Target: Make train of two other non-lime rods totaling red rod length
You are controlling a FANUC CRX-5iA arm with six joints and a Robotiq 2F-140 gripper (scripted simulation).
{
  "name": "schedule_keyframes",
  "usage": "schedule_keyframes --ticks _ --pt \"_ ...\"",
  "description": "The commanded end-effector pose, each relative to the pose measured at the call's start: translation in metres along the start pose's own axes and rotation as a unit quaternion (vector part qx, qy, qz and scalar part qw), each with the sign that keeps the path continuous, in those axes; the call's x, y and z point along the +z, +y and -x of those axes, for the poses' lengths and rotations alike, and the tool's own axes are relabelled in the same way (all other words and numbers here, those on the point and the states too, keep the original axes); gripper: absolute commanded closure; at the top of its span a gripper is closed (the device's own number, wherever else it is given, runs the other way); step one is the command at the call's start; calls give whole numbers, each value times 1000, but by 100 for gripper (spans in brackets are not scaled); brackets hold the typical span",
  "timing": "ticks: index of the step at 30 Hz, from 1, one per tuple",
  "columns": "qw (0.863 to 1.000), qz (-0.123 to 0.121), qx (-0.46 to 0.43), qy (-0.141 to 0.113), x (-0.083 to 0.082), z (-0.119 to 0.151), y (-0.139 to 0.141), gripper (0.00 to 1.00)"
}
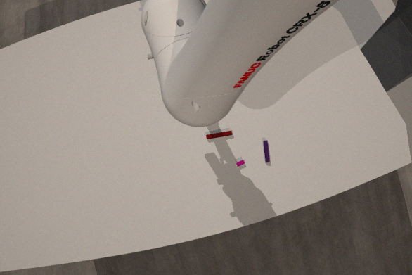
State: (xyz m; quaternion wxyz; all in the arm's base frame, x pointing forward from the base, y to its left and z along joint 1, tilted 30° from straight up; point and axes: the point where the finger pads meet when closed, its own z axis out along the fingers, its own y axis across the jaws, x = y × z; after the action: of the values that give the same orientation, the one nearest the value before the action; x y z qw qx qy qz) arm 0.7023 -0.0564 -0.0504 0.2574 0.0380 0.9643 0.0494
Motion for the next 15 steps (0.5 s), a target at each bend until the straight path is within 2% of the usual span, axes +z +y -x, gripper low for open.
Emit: schedule_keyframes --ticks 1,8,15 --pt "1000 0 10 -3 -6 2 -5 0" --pt "995 2 99 -28 -60 19 -50 0" --pt "982 10 179 -55 -115 30 -87 0"
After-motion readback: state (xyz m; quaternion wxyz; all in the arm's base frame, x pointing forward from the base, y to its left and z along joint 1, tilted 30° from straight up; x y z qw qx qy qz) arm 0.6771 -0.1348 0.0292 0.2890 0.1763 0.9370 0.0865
